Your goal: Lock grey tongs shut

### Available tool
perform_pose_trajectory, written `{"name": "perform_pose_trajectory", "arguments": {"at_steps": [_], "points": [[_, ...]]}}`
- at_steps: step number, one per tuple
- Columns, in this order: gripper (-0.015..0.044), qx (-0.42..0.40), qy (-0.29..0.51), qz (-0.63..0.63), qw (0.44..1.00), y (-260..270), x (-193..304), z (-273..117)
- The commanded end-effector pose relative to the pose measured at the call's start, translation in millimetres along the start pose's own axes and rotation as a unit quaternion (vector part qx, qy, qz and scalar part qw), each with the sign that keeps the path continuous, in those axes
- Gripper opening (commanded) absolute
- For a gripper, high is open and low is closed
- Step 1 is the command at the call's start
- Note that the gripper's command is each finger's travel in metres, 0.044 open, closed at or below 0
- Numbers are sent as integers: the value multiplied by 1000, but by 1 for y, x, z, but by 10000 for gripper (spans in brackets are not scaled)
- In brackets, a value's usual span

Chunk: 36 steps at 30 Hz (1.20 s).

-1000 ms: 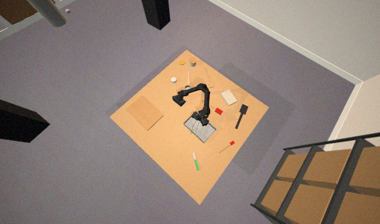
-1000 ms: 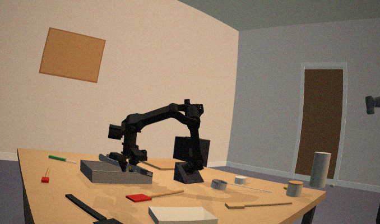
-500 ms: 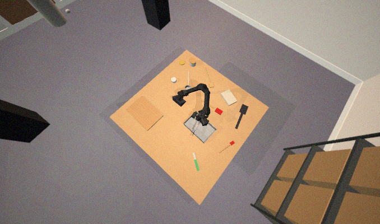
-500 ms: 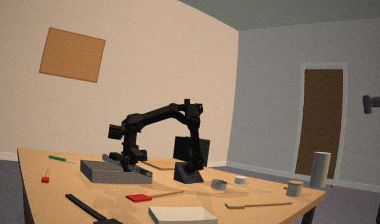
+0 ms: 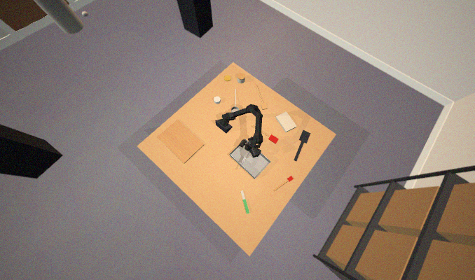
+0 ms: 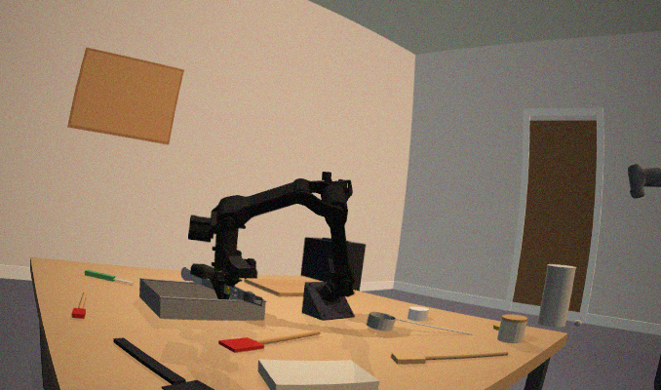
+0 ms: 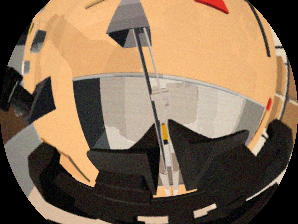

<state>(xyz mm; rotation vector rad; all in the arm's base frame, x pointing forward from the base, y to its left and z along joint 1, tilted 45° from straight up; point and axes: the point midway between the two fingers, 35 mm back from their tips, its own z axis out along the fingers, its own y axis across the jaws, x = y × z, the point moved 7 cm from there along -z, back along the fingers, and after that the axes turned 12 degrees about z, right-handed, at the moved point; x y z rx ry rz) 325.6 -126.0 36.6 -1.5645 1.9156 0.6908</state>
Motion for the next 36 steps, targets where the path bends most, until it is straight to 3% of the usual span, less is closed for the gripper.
{"name": "perform_pose_trajectory", "arguments": {"at_steps": [1,7,21,36], "points": [[-150,7,5,-3,1000,-5,3,-26],[-150,6,3,-1,1000,0,2,-92],[-150,5,2,17,1000,2,13,-93],[-150,11,18,168,986,31,127,-109]]}}
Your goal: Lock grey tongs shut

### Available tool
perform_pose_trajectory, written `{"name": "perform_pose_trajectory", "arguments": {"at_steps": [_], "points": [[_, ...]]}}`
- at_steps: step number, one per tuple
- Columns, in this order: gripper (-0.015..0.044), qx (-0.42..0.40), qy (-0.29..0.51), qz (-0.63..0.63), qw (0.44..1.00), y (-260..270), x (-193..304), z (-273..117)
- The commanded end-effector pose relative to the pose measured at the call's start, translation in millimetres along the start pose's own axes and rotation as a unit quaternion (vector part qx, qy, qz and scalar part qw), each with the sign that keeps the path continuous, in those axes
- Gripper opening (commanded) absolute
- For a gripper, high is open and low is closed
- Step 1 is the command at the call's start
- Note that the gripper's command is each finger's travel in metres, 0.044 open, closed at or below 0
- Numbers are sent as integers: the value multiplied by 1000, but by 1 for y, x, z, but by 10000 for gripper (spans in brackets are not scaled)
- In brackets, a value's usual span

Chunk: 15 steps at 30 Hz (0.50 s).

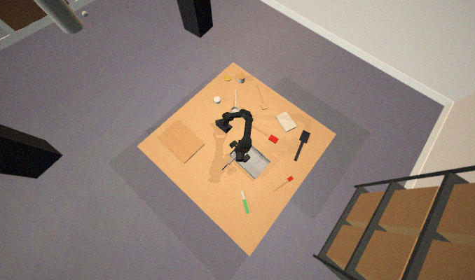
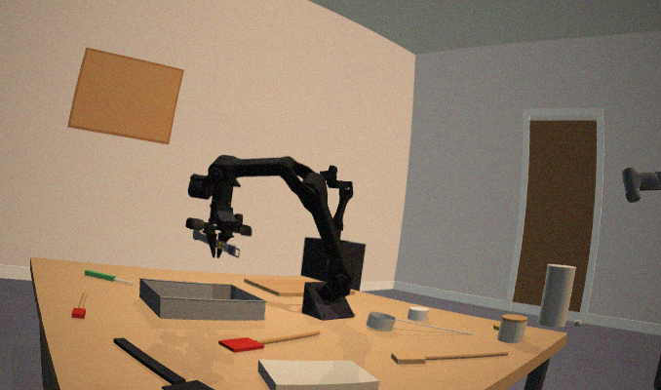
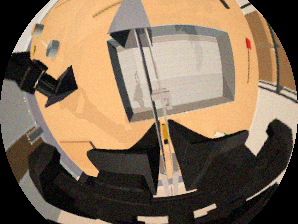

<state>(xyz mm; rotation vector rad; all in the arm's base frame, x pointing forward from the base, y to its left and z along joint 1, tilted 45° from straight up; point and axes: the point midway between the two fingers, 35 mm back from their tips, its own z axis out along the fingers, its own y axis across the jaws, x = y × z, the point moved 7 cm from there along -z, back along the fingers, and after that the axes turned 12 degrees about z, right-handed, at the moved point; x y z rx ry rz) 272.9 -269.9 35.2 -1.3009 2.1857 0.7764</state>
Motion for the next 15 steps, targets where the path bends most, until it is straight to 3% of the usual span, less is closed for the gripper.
{"name": "perform_pose_trajectory", "arguments": {"at_steps": [1,15], "points": [[-150,3,6,33,999,1,28,-3],[-150,1,5,167,986,28,138,2]]}}
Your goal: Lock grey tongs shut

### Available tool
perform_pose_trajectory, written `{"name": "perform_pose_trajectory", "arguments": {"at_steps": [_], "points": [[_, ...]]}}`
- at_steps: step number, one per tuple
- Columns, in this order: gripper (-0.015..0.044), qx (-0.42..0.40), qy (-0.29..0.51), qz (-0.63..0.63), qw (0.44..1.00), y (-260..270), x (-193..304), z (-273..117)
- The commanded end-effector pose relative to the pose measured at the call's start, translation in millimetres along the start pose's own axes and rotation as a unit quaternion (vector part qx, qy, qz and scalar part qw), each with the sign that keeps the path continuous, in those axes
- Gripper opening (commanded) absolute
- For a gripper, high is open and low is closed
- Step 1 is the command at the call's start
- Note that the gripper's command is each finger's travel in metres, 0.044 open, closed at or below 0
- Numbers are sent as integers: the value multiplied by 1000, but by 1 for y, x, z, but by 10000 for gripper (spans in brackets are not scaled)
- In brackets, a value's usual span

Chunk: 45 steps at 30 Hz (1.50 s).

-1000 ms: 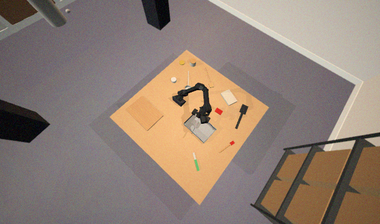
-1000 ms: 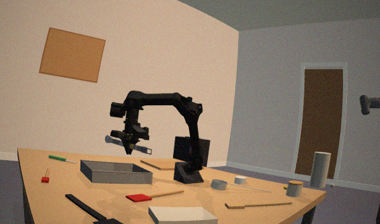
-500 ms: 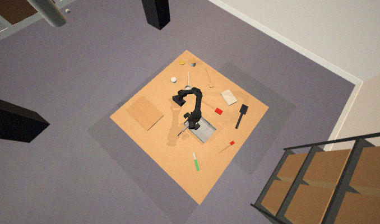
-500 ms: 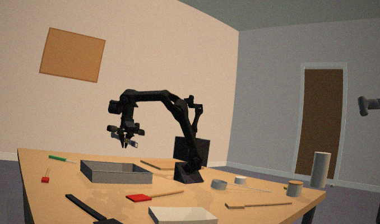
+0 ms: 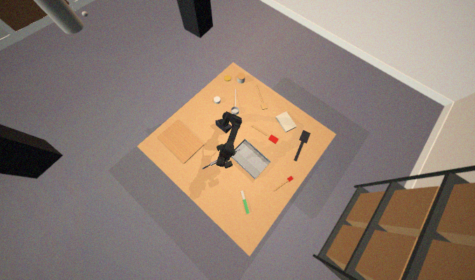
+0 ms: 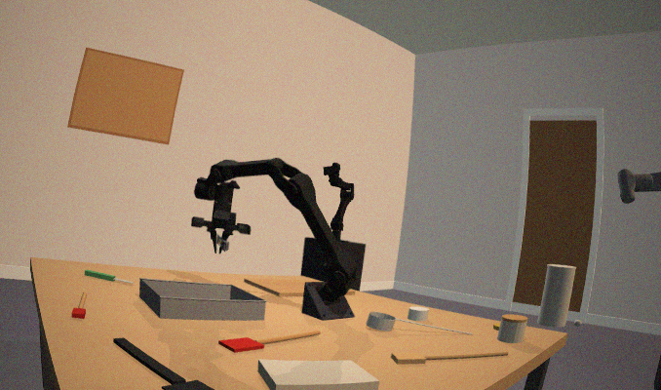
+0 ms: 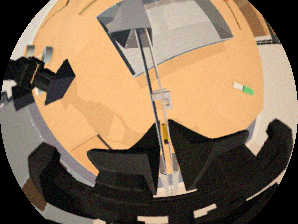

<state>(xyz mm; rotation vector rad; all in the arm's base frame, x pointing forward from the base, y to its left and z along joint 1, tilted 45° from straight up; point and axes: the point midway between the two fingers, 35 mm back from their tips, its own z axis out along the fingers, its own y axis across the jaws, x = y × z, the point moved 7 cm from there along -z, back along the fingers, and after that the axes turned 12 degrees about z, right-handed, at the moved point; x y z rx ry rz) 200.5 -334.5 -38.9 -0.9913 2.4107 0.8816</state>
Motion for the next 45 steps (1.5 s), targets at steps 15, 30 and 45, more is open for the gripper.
{"name": "perform_pose_trajectory", "arguments": {"at_steps": [15,30,45], "points": [[-150,1,2,102,995,15,90,2],[-150,10,13,233,972,75,188,-14],[-150,6,13,358,934,158,271,-10]]}}
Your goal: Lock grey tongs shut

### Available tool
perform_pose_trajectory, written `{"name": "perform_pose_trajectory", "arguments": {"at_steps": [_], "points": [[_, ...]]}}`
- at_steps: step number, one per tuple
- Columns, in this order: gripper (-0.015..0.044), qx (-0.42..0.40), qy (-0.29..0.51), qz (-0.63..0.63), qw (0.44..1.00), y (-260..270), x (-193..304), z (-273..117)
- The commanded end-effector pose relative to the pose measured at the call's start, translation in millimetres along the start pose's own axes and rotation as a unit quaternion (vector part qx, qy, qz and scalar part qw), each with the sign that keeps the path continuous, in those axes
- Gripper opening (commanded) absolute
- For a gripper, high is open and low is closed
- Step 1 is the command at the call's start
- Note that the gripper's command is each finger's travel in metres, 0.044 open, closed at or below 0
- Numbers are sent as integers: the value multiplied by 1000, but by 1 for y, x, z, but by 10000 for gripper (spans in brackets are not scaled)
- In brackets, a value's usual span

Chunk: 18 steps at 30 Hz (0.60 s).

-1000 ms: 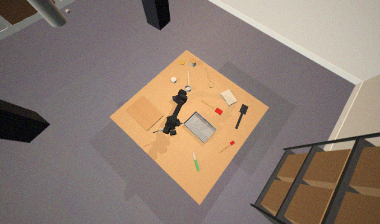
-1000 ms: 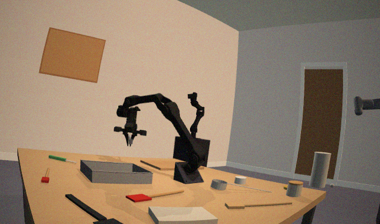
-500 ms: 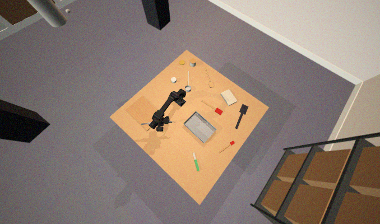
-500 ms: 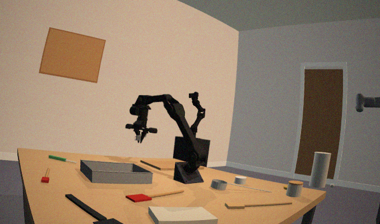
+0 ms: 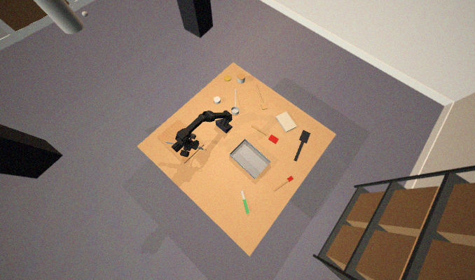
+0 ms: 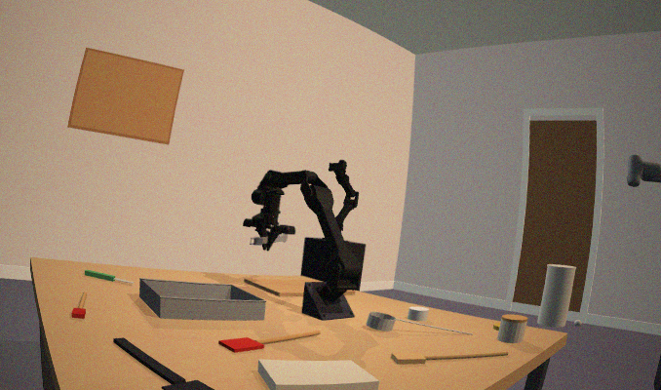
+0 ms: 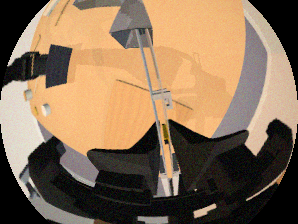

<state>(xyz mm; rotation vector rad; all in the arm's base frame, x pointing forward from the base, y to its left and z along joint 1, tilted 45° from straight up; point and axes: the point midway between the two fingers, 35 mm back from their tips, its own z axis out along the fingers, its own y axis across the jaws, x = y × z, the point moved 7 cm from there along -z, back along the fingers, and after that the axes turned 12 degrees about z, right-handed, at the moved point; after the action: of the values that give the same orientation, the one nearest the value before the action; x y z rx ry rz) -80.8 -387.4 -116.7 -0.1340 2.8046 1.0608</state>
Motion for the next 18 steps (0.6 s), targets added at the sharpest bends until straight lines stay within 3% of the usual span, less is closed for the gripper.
{"name": "perform_pose_trajectory", "arguments": {"at_steps": [1,9,18], "points": [[-150,0,4,30,1000,4,26,1],[-150,-11,3,97,995,21,84,14],[-150,-12,16,101,995,21,87,16]]}}
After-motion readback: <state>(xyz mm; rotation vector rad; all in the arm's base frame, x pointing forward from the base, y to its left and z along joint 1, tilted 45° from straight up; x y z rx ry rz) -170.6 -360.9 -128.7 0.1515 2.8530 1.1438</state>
